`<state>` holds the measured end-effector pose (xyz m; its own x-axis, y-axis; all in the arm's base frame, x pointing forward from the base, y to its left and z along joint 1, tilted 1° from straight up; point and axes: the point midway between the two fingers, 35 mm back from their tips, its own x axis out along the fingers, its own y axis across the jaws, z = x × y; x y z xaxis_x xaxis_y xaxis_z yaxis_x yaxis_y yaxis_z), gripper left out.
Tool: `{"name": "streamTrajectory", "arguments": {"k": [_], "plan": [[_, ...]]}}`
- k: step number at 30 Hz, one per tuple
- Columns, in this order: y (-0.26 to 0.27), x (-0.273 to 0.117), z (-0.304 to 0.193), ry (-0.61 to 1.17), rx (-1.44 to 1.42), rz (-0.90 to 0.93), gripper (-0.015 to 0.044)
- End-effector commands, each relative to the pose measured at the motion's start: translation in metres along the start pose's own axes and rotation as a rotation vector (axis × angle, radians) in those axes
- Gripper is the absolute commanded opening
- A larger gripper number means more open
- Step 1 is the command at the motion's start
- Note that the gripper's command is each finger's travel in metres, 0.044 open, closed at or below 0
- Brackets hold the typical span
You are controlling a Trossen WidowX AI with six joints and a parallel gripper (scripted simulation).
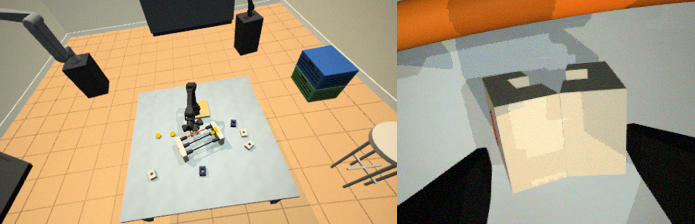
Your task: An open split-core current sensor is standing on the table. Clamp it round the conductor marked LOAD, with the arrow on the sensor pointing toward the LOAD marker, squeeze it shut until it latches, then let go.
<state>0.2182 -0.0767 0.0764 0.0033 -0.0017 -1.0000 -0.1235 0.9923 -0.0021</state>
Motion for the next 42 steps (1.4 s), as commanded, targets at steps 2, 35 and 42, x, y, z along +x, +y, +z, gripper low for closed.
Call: {"name": "streamTrajectory", "arguments": {"k": [2,35,42], "plan": [[0.000,0.000,0.000,0.000,0.000,0.000,0.0261],[-0.001,-0.096,0.029,0.002,-0.002,0.002,0.0000],[0.002,-0.119,0.031,0.003,-0.003,0.003,0.0000]]}}
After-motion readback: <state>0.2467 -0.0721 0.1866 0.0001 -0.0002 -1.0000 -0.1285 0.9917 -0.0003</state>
